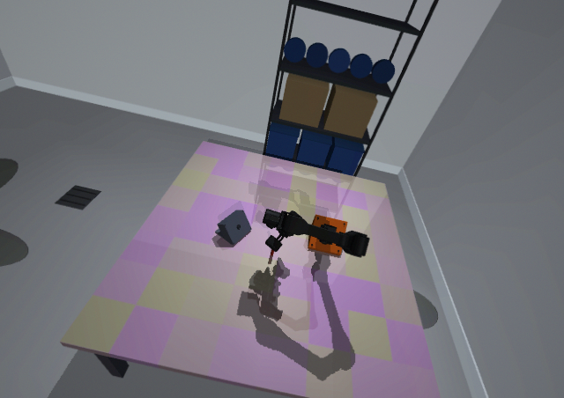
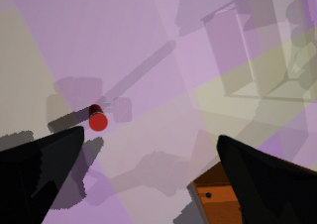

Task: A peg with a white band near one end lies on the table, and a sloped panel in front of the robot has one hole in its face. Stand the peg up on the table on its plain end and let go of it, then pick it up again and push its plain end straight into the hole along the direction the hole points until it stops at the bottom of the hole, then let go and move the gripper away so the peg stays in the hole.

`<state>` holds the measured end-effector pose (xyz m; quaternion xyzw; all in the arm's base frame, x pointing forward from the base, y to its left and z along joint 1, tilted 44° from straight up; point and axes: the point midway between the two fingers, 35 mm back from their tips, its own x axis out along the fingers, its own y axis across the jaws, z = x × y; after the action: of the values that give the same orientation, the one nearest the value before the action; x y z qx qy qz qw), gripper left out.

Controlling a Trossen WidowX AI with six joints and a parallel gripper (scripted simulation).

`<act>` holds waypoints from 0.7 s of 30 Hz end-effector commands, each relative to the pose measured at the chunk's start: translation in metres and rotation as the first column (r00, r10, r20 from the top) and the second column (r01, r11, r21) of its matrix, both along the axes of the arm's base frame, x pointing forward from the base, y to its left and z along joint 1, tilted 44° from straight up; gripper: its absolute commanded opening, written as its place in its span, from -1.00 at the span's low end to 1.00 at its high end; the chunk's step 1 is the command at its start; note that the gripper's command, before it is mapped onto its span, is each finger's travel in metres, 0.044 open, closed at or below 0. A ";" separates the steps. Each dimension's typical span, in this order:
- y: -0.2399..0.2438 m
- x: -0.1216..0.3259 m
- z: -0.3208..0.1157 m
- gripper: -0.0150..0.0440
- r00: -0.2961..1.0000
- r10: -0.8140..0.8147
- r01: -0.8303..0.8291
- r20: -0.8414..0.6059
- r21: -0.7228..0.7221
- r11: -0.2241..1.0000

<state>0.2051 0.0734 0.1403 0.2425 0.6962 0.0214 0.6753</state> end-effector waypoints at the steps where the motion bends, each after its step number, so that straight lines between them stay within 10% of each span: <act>1: 0.002 0.004 0.002 1.00 0.998 0.011 -0.006 -0.055 0.090 0.996; 21: 0.008 0.019 0.014 1.00 0.987 0.019 0.041 -0.157 0.371 0.928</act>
<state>0.2241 0.0795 0.1554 0.3690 0.7291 0.1288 0.5619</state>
